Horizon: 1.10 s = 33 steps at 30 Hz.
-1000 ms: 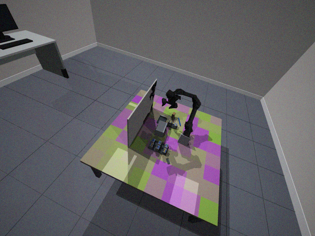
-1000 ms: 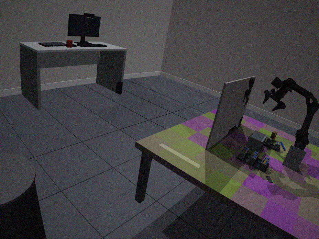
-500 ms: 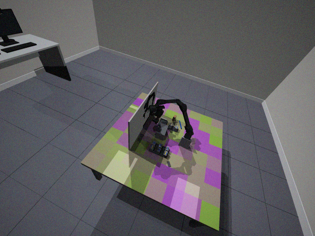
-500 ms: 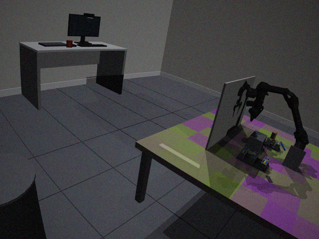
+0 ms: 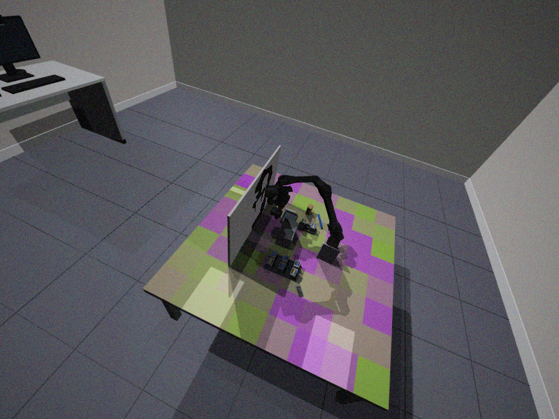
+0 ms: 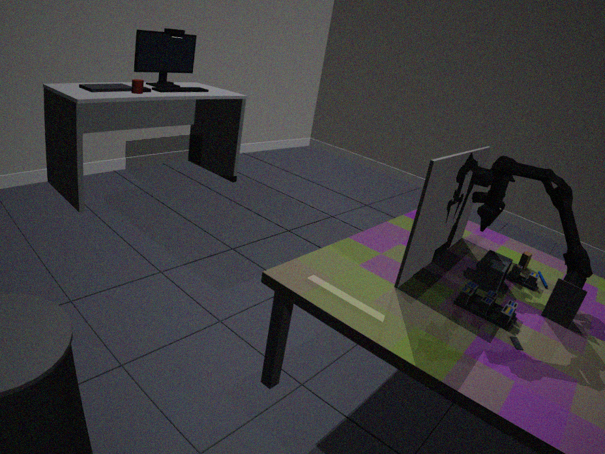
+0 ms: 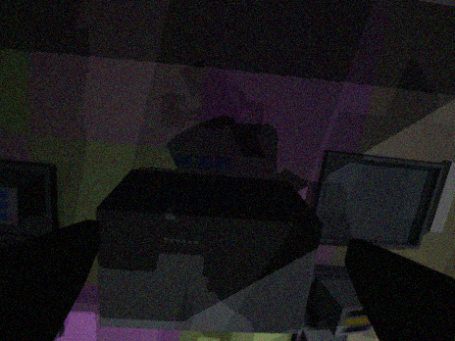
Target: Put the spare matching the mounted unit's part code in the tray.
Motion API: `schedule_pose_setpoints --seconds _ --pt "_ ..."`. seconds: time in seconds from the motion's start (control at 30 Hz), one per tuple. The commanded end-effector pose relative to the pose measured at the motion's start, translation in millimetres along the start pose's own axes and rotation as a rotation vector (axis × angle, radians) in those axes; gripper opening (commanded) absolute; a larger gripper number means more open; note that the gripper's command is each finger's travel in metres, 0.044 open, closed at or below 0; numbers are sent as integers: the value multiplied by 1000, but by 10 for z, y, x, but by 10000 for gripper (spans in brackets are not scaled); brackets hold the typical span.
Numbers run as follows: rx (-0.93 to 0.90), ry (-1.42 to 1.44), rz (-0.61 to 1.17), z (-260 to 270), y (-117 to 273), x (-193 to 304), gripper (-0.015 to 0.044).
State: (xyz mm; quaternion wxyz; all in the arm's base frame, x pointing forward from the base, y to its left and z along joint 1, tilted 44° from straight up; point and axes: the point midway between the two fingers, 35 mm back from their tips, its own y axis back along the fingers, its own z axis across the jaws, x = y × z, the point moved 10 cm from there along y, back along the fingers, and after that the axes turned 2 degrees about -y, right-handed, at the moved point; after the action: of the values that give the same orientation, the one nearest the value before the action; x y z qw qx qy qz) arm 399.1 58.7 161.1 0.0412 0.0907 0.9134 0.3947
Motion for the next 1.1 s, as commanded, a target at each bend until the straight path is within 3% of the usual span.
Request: schedule_pose_setpoints --seconds 0.0,0.1,0.33,0.53,0.8,0.97,1.07 --pt "-4 7 2 7 7 5 440" --pt "-11 171 4 223 -52 36 440" --pt "-30 972 1 1222 -371 351 440" --pt "-14 1485 -9 1801 -584 676 440" --pt "-13 1506 -9 1823 -593 692 440" --pt "-11 1505 -8 1828 -909 688 309" --pt "-11 1505 -8 1826 -996 692 300"
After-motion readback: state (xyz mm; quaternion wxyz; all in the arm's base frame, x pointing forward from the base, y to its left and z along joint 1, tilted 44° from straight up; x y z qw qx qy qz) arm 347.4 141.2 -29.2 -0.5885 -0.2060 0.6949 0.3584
